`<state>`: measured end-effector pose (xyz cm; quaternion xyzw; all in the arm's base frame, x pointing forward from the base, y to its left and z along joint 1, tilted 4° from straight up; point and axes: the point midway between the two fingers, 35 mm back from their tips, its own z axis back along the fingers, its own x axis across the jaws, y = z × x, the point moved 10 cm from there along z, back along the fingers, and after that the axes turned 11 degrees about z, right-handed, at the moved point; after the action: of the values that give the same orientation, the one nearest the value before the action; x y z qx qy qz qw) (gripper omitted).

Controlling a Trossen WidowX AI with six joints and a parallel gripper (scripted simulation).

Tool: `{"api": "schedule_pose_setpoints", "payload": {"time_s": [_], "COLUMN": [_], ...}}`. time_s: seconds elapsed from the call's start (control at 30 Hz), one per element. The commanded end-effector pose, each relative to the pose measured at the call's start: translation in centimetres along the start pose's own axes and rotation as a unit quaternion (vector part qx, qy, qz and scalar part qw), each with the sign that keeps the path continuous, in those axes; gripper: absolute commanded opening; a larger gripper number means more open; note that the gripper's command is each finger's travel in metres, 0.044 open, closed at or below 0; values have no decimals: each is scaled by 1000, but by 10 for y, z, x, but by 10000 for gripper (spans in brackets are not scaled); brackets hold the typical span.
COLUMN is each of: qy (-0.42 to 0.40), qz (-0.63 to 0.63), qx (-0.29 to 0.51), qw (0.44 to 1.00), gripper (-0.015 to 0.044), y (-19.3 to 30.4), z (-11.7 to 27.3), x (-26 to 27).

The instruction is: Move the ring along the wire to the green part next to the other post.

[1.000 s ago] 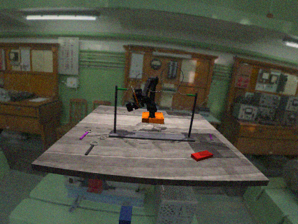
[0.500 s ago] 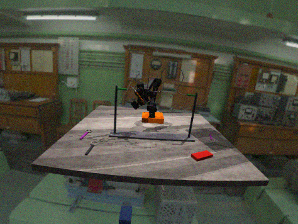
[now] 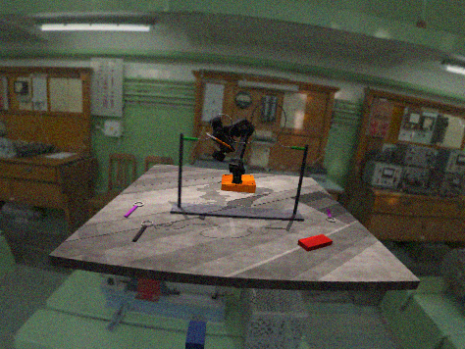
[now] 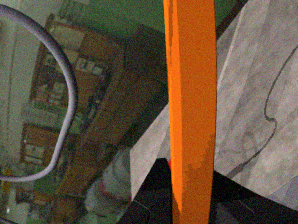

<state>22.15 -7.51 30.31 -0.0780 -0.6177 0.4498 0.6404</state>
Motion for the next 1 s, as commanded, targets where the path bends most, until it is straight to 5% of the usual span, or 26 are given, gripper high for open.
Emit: {"api": "schedule_pose_setpoints", "payload": {"time_s": [0.0,0.97], "qy": [-30,-150], "qz": [-49,-291], "qx": [25,9], "qw": [998,945], "gripper": [-150,-150], "y": [-9,-43], "z": [8,21], "x": [11,60]}}
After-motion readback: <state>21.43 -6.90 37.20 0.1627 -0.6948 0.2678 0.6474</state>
